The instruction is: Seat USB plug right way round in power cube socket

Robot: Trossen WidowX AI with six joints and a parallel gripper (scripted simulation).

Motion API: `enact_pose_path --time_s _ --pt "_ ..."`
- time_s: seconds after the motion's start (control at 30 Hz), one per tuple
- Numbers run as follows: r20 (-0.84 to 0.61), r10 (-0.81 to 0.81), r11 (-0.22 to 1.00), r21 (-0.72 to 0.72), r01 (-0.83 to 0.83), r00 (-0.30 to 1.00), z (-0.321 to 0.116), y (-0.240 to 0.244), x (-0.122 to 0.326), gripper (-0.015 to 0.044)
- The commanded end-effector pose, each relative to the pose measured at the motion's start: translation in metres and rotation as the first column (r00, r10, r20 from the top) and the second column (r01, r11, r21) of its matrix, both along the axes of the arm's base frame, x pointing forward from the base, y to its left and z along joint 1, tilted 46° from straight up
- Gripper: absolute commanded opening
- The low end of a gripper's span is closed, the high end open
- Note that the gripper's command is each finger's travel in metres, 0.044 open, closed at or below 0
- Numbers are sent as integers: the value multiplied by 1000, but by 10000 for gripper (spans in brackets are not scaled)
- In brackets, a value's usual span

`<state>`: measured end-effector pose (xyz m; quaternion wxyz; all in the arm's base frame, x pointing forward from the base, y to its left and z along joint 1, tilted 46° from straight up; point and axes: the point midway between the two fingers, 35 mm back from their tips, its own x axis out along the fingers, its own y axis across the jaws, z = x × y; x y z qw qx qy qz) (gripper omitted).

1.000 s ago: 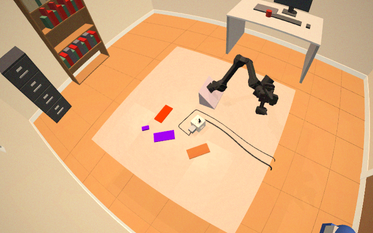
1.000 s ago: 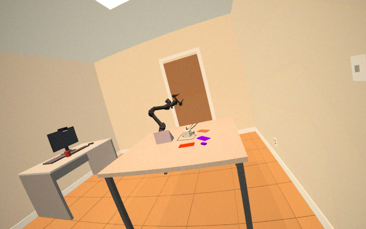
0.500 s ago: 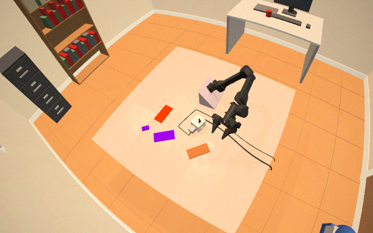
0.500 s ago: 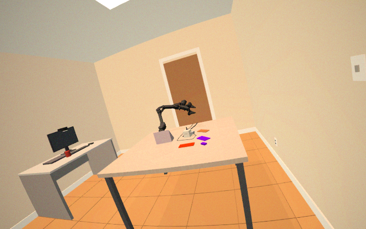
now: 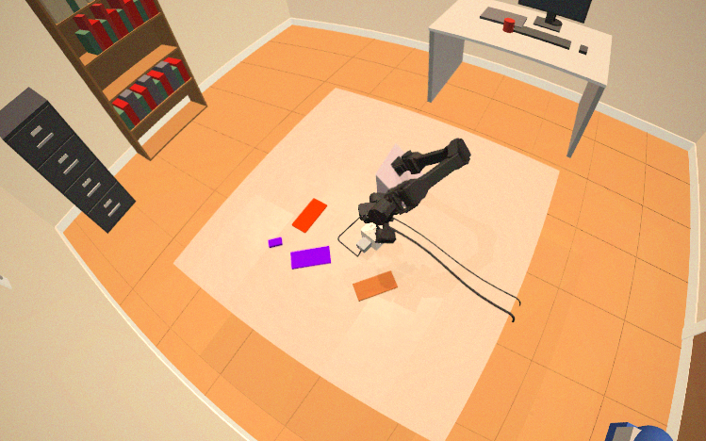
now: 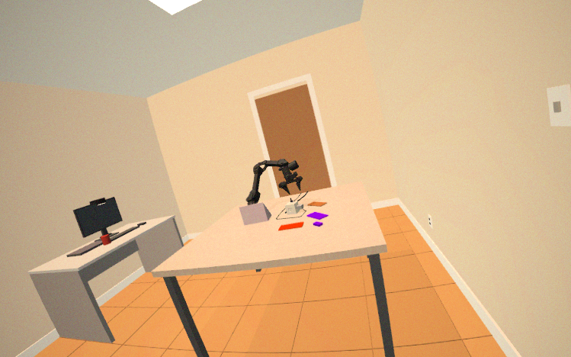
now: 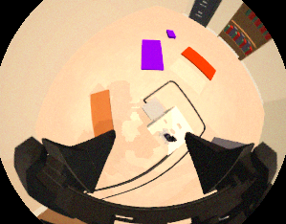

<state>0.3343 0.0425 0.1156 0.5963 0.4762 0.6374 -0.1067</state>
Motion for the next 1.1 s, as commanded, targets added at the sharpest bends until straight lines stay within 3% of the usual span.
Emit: enact_pose_path --time_s 0.0,1.07 --pt "-703 -386 807 57 588 597 -24 -17 -35 440" --pt "-703 -385 807 58 588 597 -37 -4 -35 440"
